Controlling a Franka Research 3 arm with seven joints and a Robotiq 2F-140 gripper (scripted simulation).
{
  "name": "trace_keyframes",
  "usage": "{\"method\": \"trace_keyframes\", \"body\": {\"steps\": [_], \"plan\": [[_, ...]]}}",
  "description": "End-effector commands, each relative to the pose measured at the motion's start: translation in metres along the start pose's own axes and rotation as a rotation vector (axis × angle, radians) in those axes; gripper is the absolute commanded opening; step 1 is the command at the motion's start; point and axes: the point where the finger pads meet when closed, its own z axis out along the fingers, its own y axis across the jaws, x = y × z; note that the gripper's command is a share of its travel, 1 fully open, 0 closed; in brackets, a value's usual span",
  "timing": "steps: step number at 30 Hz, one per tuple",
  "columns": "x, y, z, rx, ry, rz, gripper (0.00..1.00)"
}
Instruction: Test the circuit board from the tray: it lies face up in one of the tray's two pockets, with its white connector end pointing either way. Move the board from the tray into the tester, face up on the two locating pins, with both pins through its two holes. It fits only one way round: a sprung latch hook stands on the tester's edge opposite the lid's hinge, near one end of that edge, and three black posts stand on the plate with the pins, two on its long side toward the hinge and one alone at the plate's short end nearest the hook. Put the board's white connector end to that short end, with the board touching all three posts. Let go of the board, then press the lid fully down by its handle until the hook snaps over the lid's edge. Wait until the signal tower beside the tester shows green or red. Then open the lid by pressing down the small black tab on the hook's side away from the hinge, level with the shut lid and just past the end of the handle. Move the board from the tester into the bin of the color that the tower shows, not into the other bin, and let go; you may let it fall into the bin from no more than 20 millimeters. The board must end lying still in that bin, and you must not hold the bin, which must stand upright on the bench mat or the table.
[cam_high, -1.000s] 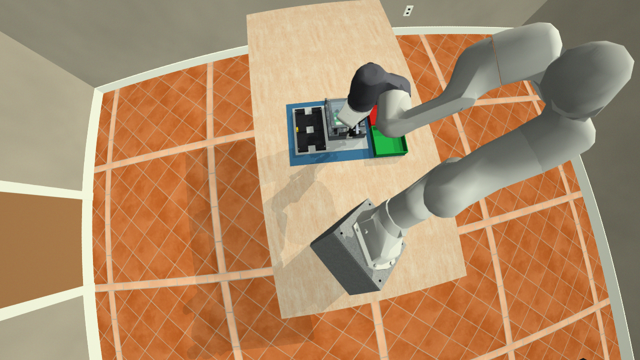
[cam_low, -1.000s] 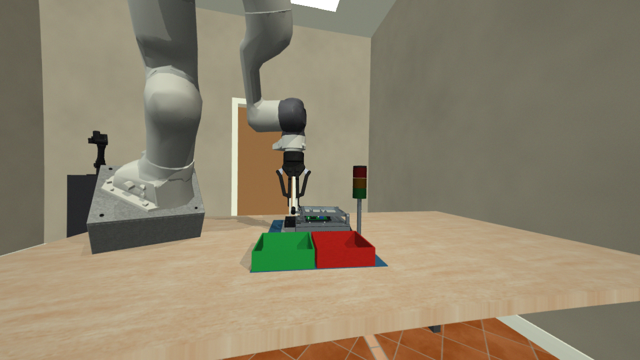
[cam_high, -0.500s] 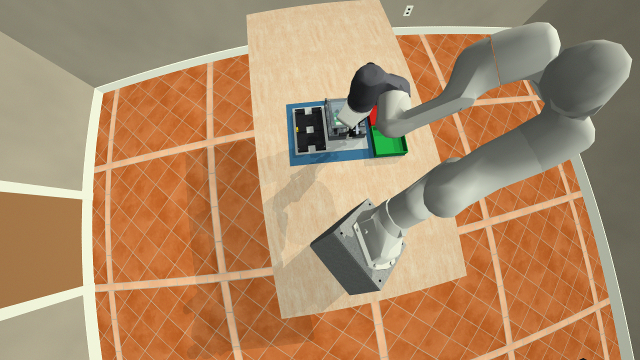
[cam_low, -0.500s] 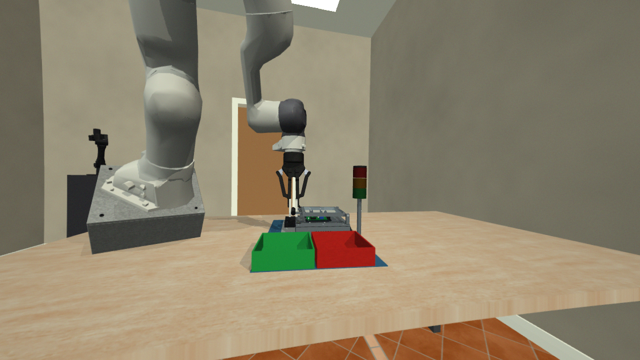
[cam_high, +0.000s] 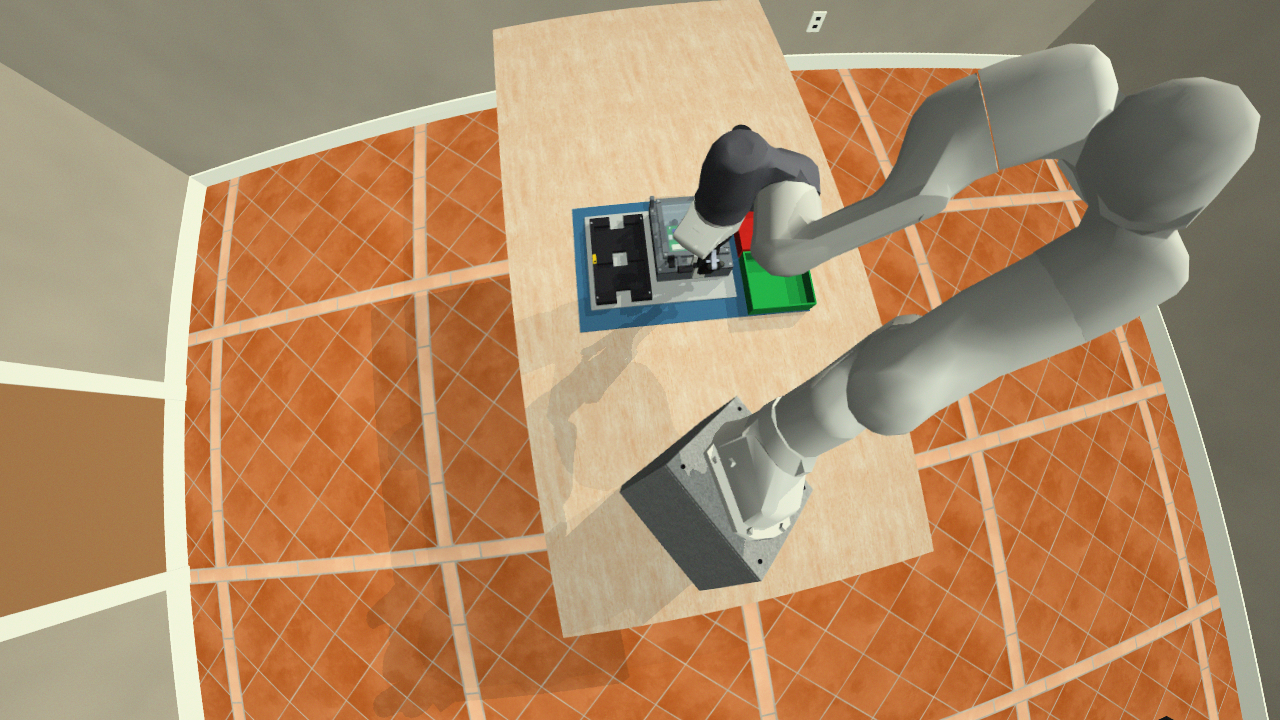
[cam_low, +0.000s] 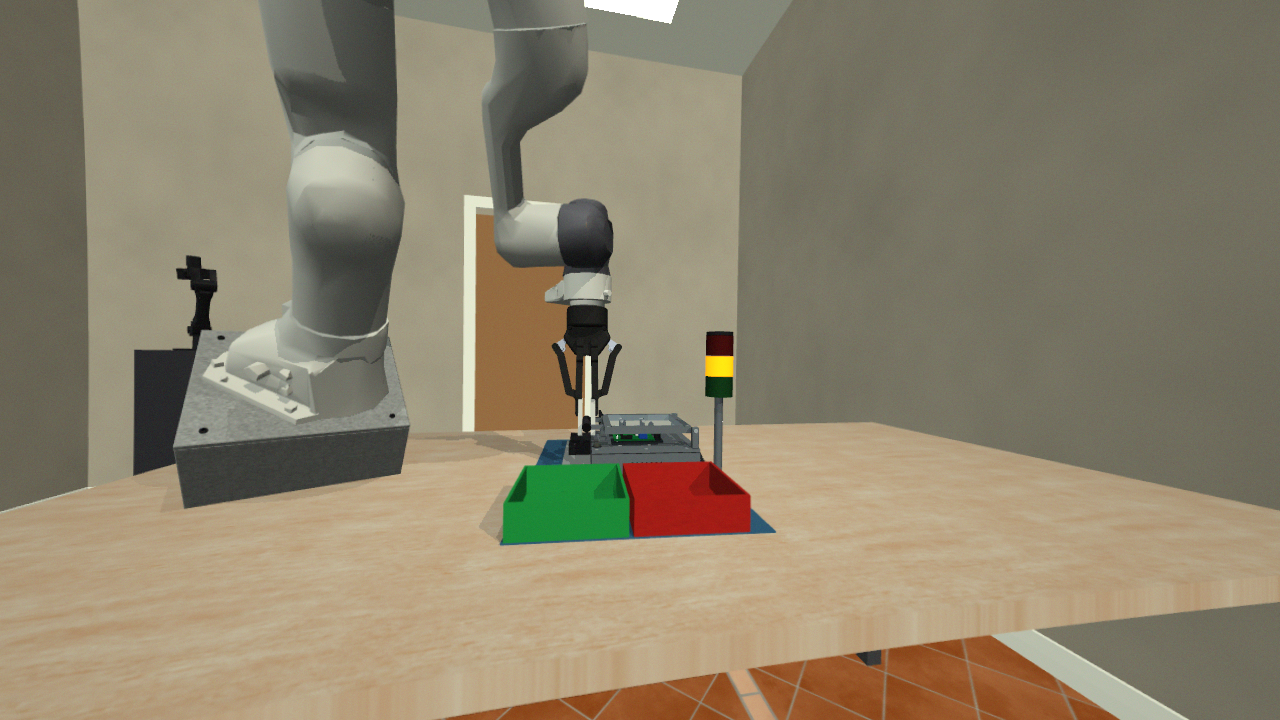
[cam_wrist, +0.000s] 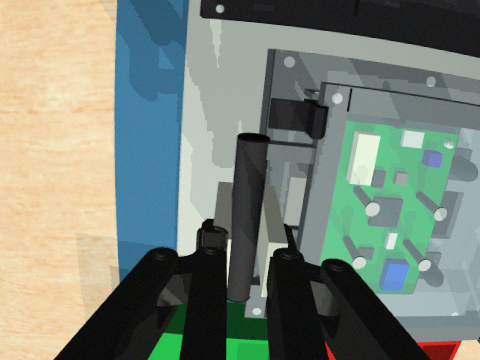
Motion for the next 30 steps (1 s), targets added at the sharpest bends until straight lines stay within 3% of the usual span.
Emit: {"method": "trace_keyframes", "body": {"steps": [1,2,3,30], "plan": [[-0.0012,-0.0004,0.0034,0.004,0.000,0.005,0.00],[-0.0012,-0.0004,0.0034,0.004,0.000,0.005,0.00],[-0.0012,-0.0004,0.0034,0.004,0.000,0.005,0.30],[-0.0012,-0.0004,0.0034,0.004,0.000,0.005,0.30]]}}
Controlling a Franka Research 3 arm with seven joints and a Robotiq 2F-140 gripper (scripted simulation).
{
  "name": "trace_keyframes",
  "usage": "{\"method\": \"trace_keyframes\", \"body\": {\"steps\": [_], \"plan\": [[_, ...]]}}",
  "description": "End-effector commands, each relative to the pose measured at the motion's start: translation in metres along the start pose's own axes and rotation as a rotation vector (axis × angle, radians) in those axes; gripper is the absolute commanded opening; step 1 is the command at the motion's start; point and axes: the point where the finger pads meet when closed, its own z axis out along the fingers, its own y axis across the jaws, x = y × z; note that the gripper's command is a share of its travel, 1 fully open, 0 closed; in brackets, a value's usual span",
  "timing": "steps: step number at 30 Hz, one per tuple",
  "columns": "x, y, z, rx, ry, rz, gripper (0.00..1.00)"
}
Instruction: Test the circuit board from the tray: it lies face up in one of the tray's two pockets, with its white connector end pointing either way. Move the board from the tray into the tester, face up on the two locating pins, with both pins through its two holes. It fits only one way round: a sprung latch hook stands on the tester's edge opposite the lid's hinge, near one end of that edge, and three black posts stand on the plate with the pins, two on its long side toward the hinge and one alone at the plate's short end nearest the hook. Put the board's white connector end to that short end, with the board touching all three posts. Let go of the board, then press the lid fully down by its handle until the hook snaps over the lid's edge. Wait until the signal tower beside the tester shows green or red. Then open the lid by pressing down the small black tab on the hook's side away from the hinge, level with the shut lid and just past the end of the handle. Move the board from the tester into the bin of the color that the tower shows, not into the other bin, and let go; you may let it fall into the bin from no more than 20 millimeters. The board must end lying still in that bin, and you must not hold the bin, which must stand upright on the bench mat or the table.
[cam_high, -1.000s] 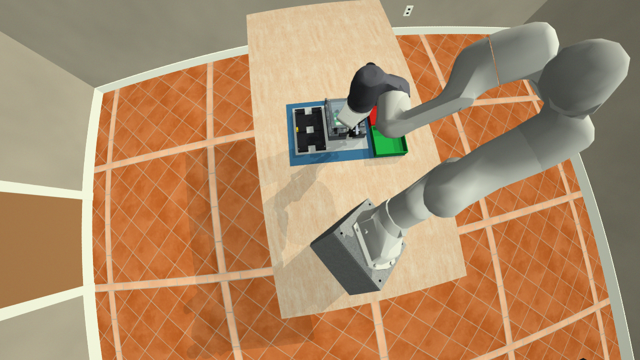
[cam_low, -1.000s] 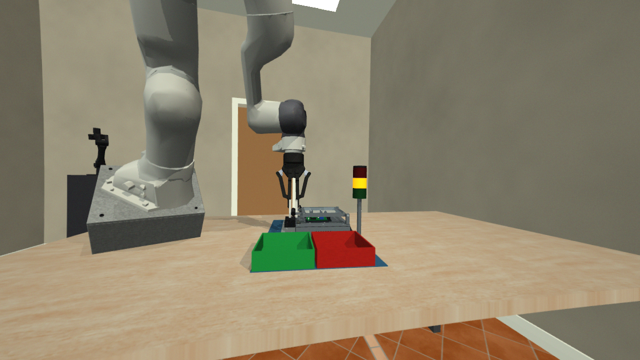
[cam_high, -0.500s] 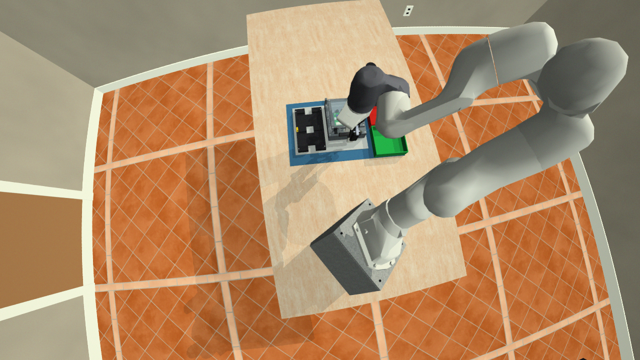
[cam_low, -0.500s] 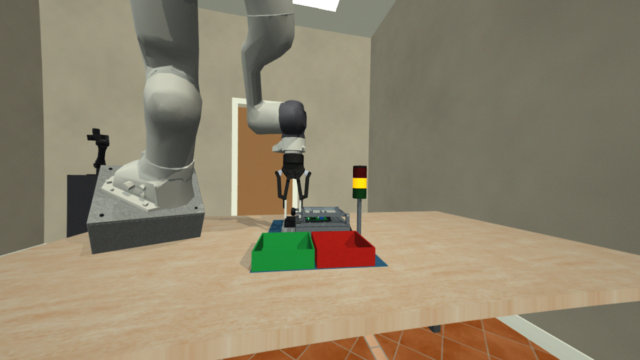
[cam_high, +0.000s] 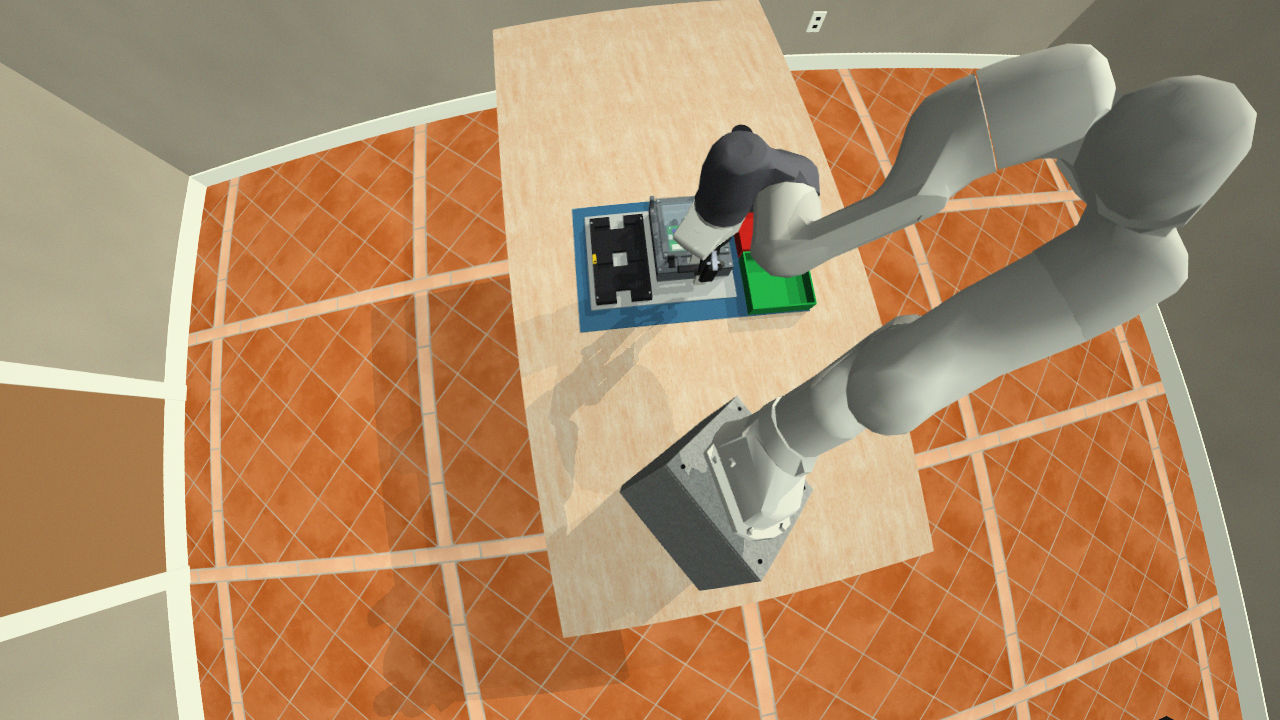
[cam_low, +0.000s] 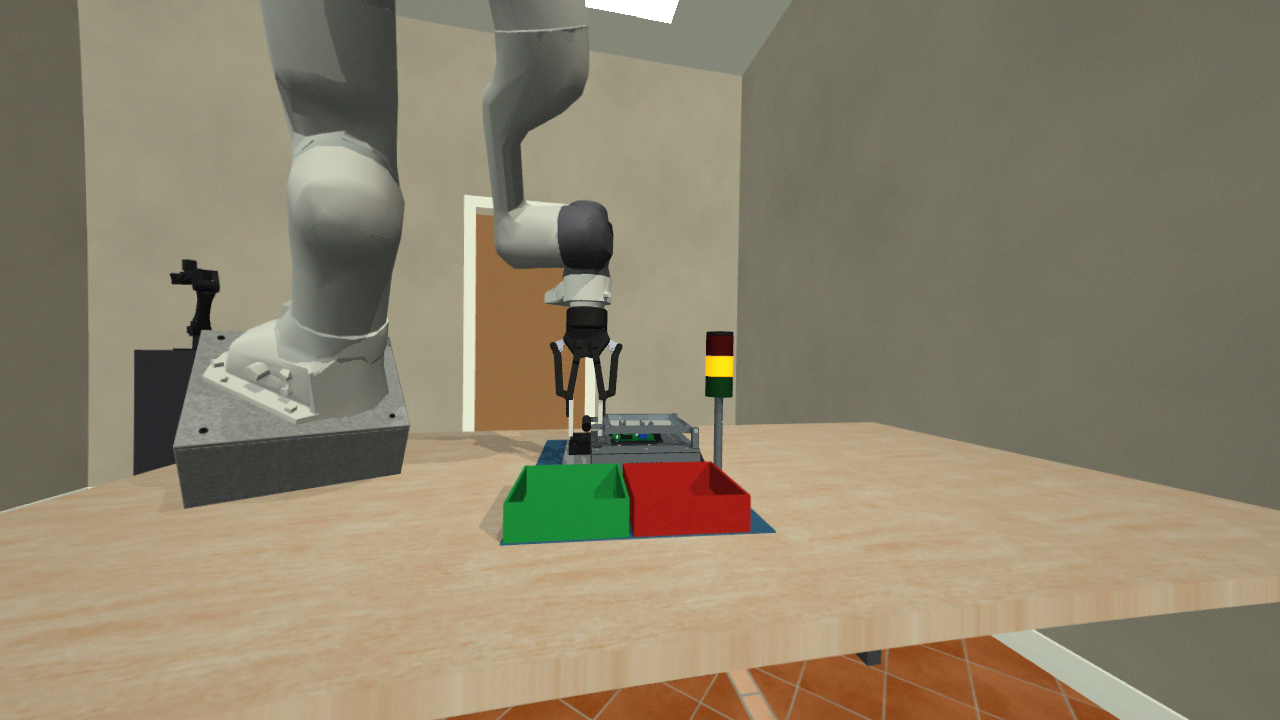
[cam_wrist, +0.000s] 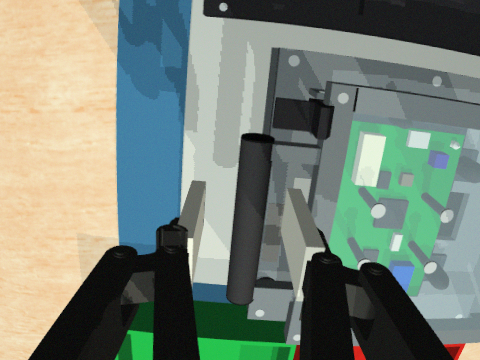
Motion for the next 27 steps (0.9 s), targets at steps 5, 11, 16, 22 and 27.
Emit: {"method": "trace_keyframes", "body": {"steps": [5,11,16,22,27], "plan": [[0.000,0.001,0.001,-0.001,0.001,0.006,0.30],[0.000,0.001,-0.001,-0.001,0.001,0.006,0.30],[0.000,0.001,-0.011,-0.001,0.001,0.006,0.30],[0.000,0.001,-0.026,-0.001,0.001,0.006,0.30],[0.000,0.001,-0.050,-0.001,0.001,0.006,0.30]]}}
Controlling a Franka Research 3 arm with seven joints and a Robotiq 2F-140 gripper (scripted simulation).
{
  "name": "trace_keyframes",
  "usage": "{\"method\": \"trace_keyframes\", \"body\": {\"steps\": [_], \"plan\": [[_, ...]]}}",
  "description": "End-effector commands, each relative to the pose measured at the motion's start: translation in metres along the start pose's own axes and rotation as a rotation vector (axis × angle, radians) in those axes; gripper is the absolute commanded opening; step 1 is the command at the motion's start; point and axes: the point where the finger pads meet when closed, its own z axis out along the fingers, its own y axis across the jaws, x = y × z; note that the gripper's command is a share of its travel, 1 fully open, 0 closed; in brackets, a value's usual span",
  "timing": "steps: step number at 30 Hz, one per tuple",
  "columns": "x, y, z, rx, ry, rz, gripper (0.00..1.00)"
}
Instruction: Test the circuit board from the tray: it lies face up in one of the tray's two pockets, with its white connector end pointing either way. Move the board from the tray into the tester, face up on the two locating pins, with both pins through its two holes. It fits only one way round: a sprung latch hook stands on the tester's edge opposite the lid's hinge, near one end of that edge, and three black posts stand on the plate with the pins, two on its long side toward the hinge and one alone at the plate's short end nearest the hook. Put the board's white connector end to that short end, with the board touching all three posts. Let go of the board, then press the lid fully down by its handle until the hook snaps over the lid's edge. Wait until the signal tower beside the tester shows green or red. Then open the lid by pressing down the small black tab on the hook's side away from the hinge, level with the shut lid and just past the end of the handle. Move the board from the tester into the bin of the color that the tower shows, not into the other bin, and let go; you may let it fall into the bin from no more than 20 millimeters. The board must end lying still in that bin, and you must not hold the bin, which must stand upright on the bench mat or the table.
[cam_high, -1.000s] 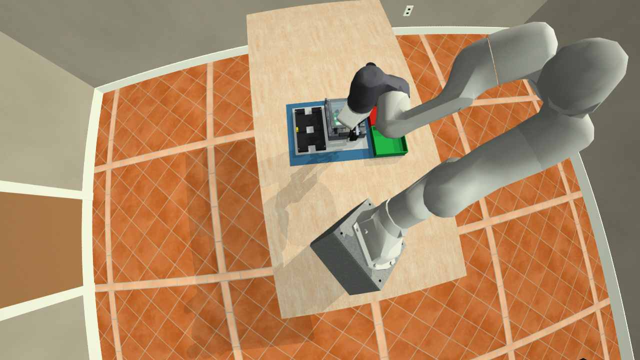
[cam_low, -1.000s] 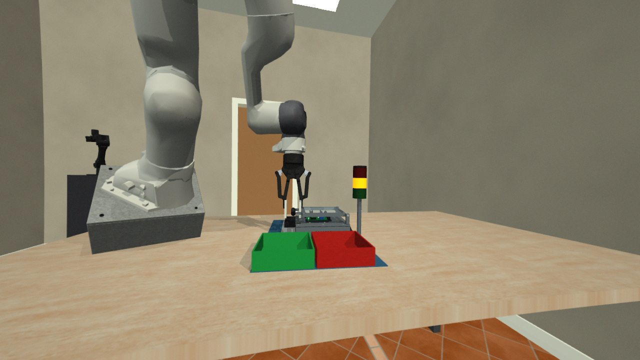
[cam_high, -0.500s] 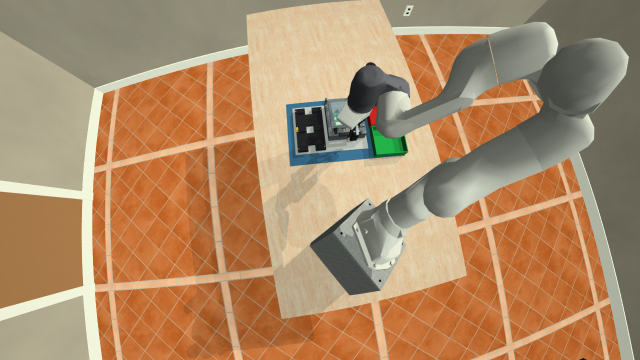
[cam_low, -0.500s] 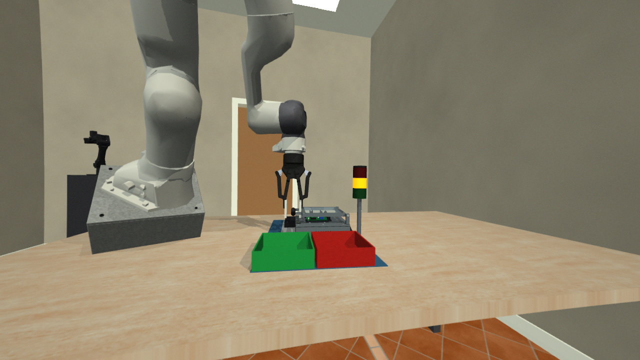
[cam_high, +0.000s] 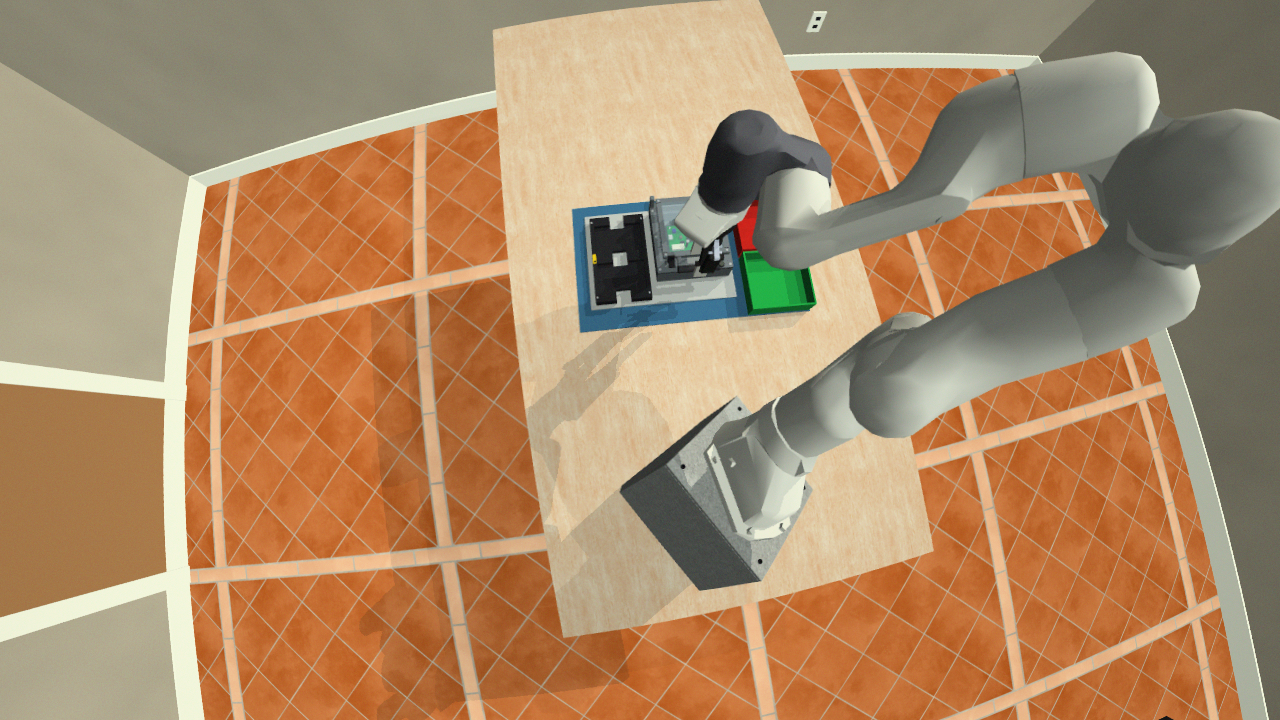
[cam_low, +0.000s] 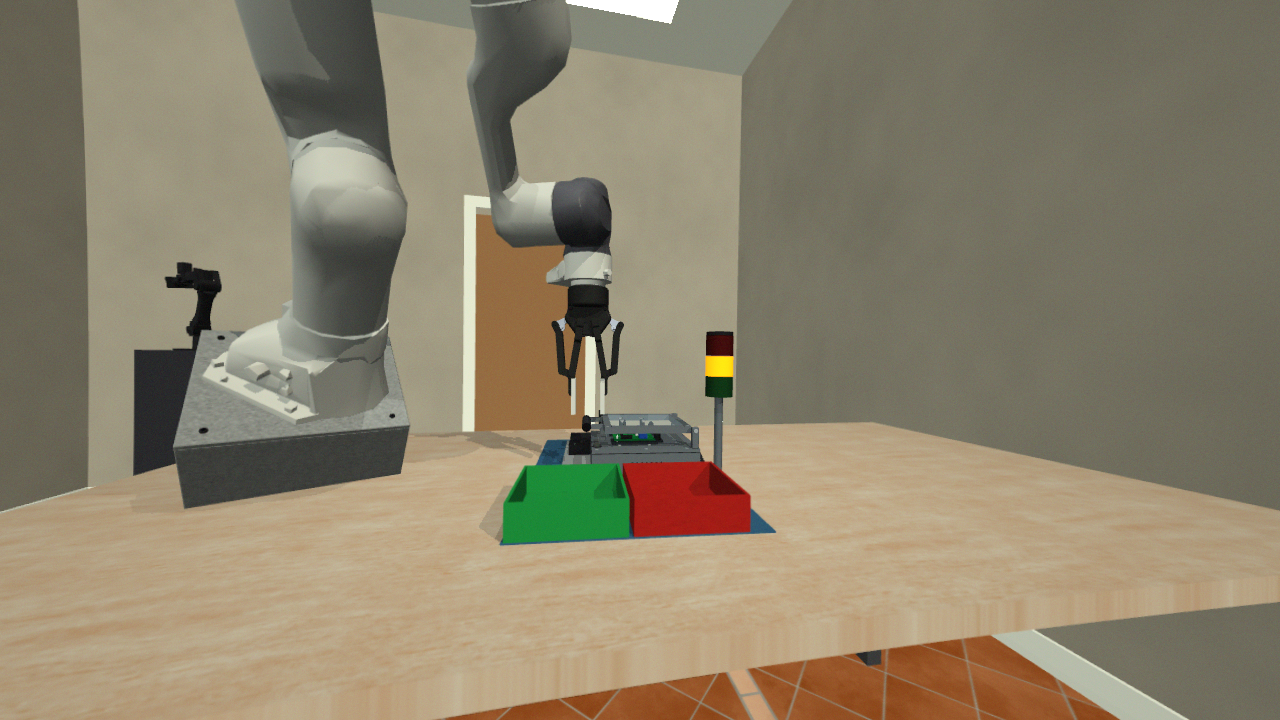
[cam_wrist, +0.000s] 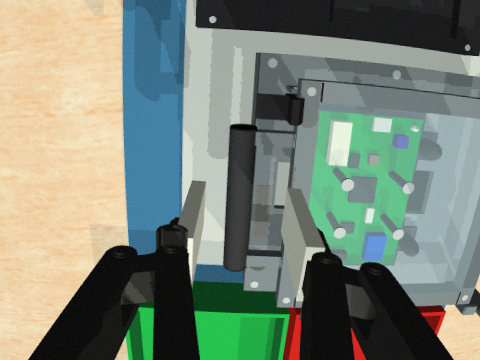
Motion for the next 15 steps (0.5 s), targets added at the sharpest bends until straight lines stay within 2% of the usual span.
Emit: {"method": "trace_keyframes", "body": {"steps": [1,7,9,15], "plan": [[-0.003,-0.002,-0.016,0.010,-0.012,-0.028,0.30],[-0.003,-0.002,-0.046,0.010,-0.012,-0.028,0.30],[-0.003,-0.002,-0.046,0.010,-0.012,-0.028,0.30],[-0.003,-0.002,-0.062,0.010,-0.012,-0.028,0.30]]}}
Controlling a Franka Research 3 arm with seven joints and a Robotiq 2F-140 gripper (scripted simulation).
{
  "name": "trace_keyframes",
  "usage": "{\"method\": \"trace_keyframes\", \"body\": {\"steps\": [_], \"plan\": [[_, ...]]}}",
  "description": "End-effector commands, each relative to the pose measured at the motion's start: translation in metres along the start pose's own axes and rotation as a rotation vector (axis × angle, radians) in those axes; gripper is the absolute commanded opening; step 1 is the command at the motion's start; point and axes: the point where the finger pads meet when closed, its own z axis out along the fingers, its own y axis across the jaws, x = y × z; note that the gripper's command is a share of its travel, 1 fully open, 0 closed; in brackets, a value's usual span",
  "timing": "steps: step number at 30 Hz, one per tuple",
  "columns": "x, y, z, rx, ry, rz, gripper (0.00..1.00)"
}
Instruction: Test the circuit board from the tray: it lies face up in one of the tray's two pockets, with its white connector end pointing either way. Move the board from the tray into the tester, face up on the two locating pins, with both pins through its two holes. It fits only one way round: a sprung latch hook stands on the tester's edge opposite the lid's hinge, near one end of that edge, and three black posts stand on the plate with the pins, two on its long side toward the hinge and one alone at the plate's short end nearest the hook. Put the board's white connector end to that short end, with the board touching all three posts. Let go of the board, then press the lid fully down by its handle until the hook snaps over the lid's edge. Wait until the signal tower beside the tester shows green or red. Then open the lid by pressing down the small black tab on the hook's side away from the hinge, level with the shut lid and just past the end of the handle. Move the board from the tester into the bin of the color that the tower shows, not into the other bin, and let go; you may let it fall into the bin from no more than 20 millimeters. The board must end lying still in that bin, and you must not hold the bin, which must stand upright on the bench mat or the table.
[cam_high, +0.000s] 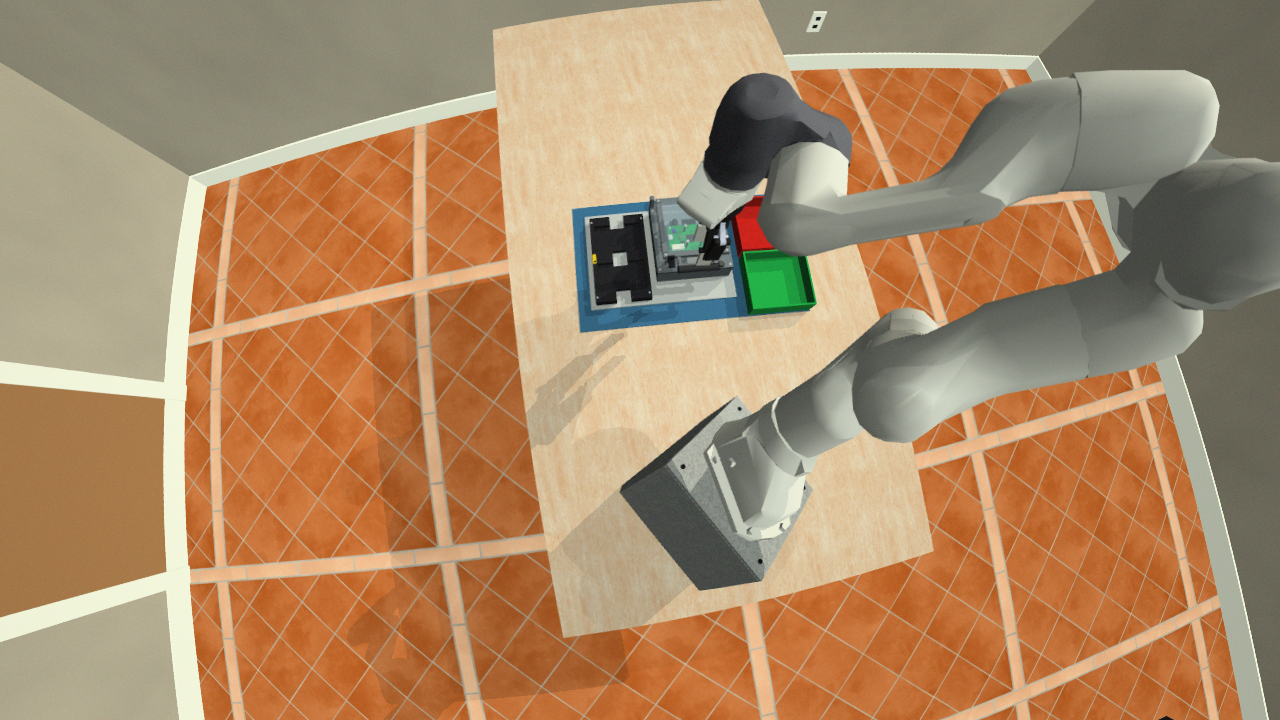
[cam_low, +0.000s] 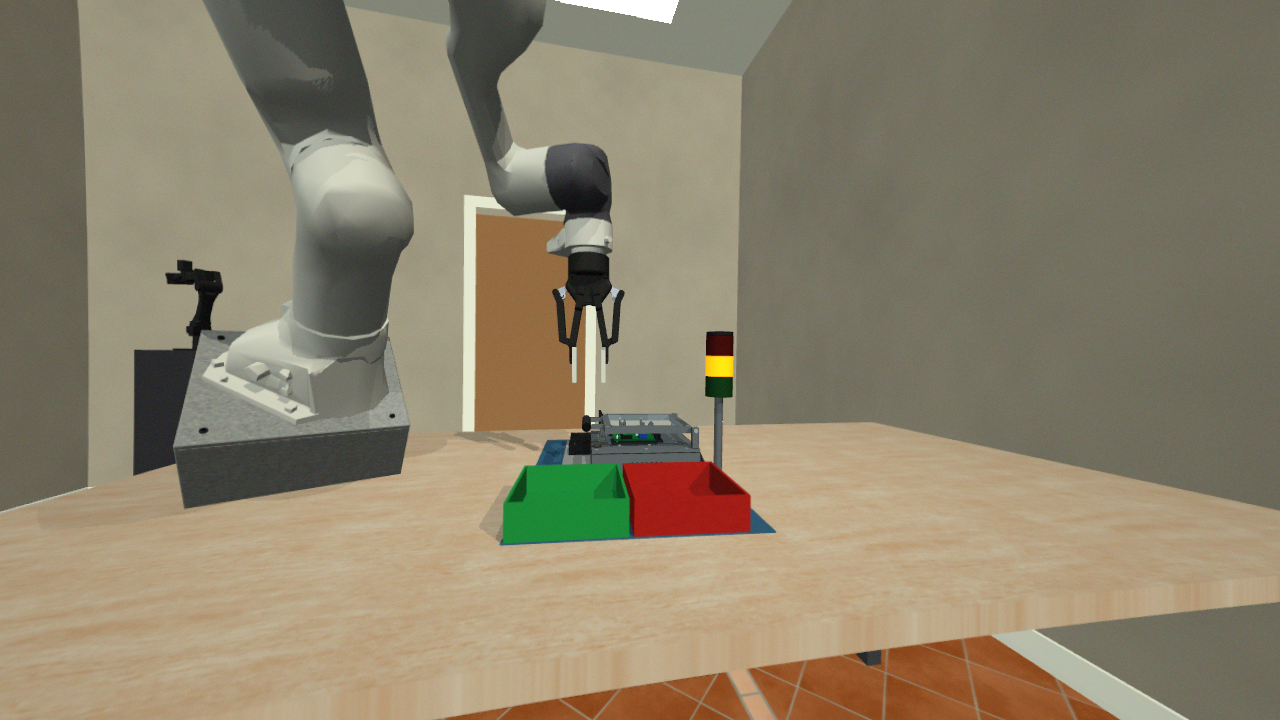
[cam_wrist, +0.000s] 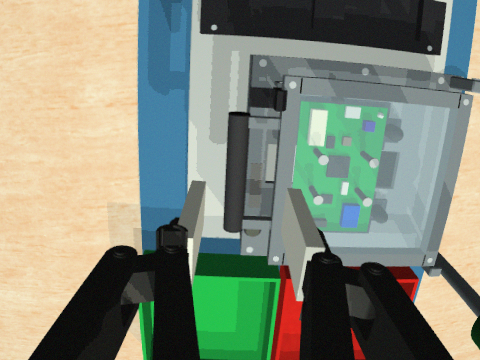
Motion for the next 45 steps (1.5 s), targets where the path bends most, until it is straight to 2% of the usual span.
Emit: {"method": "trace_keyframes", "body": {"steps": [1,5,6,45], "plan": [[-0.0048,-0.0035,-0.0049,0.014,-0.016,-0.030,0.30],[-0.0048,-0.0035,-0.0055,0.014,-0.016,-0.030,0.30],[-0.0048,-0.0035,-0.0055,0.014,-0.016,-0.030,1.00],[-0.0048,-0.0035,-0.0055,0.014,-0.016,-0.030,1.00]]}}
